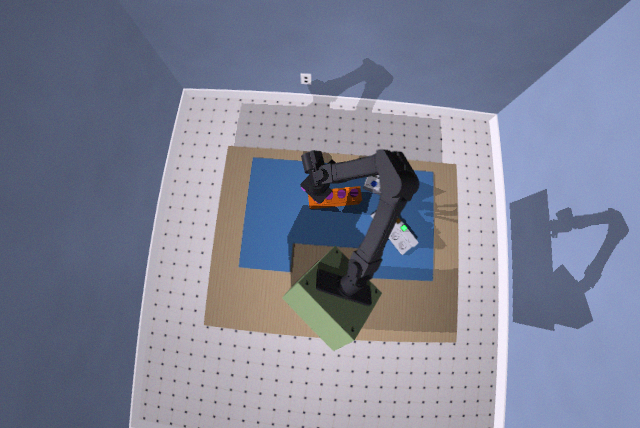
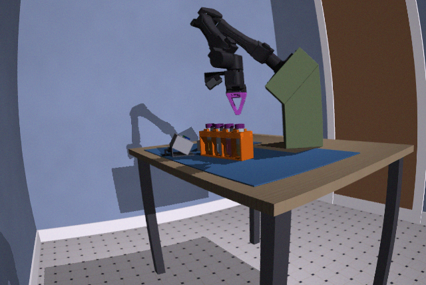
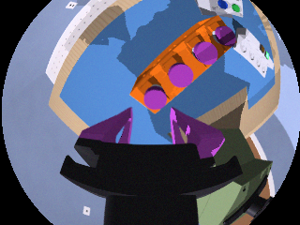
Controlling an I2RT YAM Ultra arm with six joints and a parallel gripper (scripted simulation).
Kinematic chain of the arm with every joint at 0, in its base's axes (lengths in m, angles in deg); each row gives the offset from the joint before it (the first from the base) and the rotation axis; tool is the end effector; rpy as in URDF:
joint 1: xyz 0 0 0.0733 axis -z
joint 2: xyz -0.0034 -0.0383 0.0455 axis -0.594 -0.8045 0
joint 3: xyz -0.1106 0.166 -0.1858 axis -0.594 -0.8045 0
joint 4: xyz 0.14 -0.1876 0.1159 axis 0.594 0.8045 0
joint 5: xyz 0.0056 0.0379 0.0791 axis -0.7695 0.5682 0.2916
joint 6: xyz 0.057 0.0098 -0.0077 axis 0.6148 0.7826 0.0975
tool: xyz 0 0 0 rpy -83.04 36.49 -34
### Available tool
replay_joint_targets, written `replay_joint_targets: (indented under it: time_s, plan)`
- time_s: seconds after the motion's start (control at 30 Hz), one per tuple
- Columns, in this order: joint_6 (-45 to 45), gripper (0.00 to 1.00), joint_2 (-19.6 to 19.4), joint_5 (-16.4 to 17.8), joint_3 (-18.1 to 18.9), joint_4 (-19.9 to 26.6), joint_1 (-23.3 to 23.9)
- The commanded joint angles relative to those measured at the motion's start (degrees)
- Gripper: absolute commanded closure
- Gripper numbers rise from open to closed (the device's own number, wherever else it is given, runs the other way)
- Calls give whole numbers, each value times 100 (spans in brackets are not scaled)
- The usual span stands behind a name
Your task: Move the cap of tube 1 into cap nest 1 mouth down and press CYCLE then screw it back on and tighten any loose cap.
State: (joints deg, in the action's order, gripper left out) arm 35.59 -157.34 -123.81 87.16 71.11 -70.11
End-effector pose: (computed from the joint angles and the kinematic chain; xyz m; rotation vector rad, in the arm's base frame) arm 0.3009 0.1695 0.0956 0.6078 2.3085 -0.2923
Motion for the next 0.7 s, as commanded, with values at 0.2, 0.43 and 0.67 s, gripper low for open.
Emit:
replay_joint_targets:
  time_s: [0.2, 0.43, 0.67]
  plan:
    - [-1762, 51, 424, 55, -199, 75, 283]
    - [-4091, 51, 826, 210, -361, 40, 666]
    - [-5438, 51, 826, 209, -361, 39, 665]
